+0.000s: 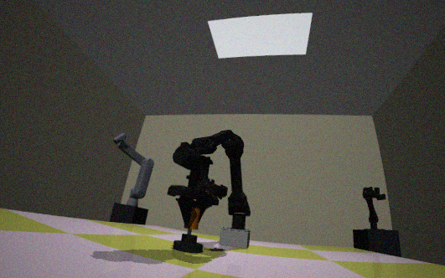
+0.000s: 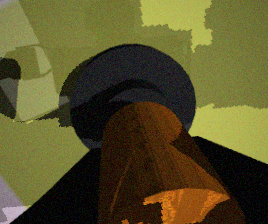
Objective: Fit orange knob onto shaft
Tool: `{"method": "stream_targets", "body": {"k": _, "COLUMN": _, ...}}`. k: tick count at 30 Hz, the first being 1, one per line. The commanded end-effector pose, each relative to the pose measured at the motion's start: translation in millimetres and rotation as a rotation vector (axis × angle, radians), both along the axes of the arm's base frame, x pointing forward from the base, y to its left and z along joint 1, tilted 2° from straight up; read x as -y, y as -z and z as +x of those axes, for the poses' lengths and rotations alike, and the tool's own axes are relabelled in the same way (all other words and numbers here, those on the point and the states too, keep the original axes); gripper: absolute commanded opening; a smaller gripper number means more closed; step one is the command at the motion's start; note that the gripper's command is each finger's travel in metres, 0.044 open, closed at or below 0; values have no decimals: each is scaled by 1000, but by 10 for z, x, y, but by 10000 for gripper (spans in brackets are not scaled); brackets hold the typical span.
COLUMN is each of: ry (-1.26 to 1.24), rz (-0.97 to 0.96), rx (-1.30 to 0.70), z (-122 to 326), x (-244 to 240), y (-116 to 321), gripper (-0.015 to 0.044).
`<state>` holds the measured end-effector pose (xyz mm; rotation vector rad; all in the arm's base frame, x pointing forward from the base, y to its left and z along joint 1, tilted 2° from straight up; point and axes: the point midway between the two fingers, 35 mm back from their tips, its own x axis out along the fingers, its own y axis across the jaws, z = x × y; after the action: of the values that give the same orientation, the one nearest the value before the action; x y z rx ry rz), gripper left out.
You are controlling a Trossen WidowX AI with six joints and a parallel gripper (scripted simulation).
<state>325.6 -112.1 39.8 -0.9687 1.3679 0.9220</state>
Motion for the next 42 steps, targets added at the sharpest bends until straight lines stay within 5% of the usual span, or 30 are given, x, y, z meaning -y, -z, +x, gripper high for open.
{"method": "stream_targets", "body": {"k": 1, "ry": 6, "rz": -4, "rx": 1, "z": 2, "x": 8, "y": 5, "gripper": 0}}
{"method": "stream_targets", "body": {"k": 42, "ry": 215, "rz": -2, "rx": 8, "z": -2, "x": 10, "y": 4, "gripper": 0}}
